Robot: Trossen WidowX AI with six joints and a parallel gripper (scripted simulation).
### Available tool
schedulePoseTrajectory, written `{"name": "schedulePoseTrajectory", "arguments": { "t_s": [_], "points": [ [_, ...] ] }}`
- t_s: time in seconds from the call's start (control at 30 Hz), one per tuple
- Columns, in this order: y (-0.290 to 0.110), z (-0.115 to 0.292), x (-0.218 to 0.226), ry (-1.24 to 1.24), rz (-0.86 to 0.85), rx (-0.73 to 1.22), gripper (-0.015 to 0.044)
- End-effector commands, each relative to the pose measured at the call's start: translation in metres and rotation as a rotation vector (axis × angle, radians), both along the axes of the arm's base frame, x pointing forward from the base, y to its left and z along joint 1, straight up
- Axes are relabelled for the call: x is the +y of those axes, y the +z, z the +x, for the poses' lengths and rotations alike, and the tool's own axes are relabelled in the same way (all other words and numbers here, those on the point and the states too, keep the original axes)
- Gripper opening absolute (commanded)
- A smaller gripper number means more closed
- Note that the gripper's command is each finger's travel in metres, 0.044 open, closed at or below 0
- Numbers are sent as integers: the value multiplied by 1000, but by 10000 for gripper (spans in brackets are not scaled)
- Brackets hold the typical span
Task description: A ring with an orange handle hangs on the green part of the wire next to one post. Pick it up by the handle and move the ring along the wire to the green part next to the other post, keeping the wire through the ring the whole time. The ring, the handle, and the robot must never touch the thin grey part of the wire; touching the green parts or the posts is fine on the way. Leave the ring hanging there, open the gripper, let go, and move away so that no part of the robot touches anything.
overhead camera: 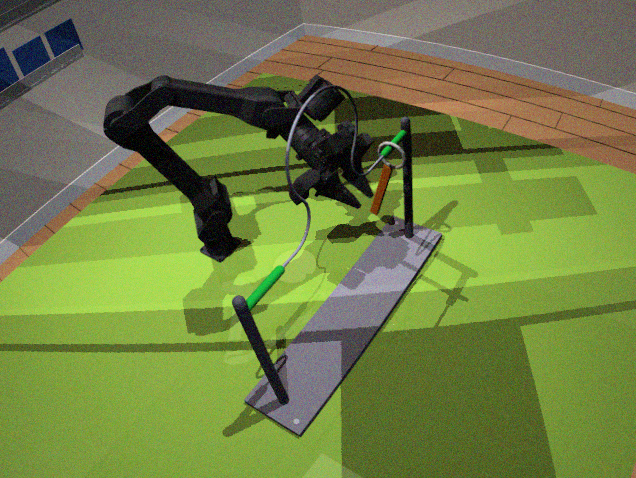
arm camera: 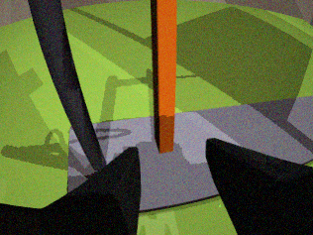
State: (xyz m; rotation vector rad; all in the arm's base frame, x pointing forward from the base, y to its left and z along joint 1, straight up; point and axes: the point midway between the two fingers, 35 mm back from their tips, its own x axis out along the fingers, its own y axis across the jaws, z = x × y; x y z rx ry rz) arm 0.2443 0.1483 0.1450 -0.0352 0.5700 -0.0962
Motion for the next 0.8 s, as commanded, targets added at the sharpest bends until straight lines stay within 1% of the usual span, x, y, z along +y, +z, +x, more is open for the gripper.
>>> {"name": "schedulePoseTrajectory", "arguments": {
  "t_s": [0.0,0.1,0.77],
  "points": [
    [13,-11,1,-4,19,-16,160],
    [16,-16,1,-4,19,-18,160],
    [16,-16,1,-4,19,-18,160]
  ]
}}
